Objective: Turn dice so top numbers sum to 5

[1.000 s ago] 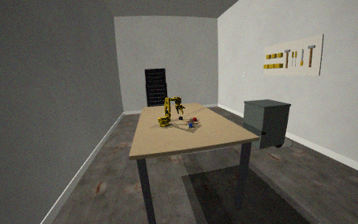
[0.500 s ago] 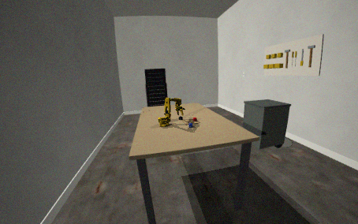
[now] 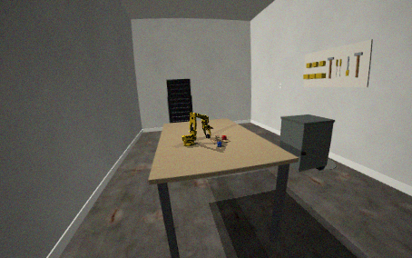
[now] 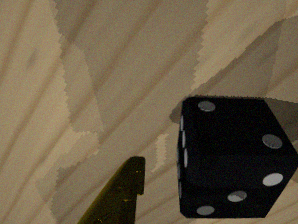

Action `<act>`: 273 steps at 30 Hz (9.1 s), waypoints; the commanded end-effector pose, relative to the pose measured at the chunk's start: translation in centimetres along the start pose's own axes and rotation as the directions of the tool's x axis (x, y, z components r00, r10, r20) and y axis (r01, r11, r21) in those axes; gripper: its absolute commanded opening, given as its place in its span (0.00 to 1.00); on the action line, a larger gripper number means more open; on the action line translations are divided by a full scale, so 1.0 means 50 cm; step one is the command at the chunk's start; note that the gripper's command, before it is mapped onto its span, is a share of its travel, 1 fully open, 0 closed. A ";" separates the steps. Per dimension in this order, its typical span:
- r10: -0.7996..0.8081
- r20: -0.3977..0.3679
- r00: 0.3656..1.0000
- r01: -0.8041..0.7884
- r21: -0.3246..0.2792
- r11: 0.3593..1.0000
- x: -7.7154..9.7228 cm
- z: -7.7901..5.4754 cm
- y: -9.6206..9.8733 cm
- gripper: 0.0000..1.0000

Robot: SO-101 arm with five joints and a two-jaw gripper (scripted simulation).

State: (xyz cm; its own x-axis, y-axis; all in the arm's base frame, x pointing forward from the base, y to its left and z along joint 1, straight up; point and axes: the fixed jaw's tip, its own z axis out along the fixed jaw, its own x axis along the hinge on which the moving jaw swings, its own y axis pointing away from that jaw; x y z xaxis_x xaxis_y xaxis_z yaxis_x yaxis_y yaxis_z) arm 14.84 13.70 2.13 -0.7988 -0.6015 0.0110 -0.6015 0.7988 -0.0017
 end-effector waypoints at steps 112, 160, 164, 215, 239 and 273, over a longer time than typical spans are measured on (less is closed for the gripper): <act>-0.002 0.030 1.000 0.002 -0.002 1.000 -0.004 -0.091 -0.010 0.00; -0.074 0.493 0.867 0.096 -0.019 0.995 -0.024 -0.082 0.031 0.00; -0.083 0.568 0.819 0.115 -0.021 0.993 -0.028 -0.081 0.038 0.00; -0.079 0.900 0.428 0.220 -0.019 0.975 -0.050 -0.079 0.082 0.00; -0.067 0.938 0.340 0.238 -0.017 0.971 -0.043 -0.086 0.088 0.00; -0.081 0.939 0.335 0.243 -0.004 0.970 -0.044 -0.084 0.088 0.00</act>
State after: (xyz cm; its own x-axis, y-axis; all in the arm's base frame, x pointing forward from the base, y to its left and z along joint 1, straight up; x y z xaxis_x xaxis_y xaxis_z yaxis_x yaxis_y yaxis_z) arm 14.02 18.28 5.86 -0.2500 -0.2874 -0.9246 -0.7701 0.6379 0.0099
